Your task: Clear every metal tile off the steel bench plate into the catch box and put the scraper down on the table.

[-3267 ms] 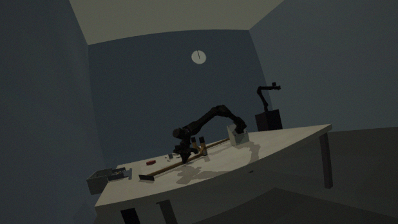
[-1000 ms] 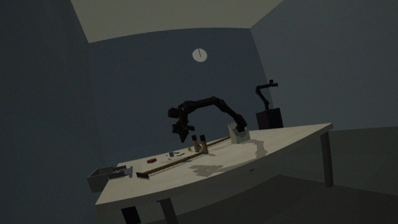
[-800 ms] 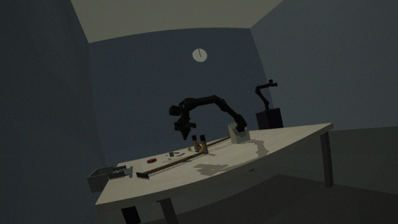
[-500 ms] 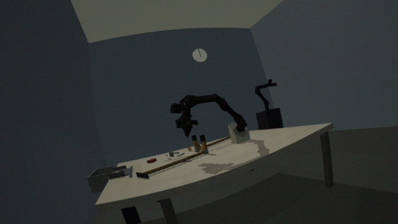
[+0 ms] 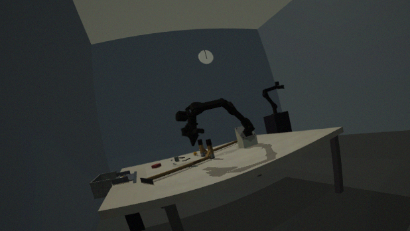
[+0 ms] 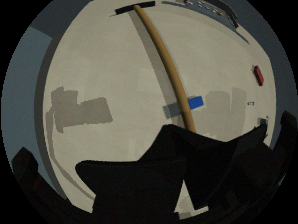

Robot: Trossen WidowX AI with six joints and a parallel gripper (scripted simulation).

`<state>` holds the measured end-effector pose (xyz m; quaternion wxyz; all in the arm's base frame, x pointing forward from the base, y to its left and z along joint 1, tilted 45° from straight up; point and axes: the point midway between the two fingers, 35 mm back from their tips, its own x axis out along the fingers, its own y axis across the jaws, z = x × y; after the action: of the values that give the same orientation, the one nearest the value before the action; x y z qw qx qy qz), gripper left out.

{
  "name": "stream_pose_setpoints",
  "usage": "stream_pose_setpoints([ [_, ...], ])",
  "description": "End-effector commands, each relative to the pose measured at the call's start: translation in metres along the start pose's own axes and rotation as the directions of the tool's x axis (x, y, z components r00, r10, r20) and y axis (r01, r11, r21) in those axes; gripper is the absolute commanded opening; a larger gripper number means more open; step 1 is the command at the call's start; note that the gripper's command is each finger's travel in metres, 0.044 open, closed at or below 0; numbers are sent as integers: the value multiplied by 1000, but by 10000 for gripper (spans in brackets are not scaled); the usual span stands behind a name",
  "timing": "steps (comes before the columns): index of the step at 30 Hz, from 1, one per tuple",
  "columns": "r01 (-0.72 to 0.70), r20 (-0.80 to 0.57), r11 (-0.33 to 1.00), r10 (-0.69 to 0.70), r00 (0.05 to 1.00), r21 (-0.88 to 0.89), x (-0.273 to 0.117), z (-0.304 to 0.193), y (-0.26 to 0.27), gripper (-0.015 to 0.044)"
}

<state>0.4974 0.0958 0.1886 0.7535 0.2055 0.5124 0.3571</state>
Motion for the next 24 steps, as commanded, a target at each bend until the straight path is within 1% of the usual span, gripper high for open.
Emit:
stream_pose_setpoints([
  [1,4,-4,1000,-4,1000,-1,10,-1,-1,0],
  [24,4,-14,1000,-4,1000,-28,60,-11,-2,0],
])
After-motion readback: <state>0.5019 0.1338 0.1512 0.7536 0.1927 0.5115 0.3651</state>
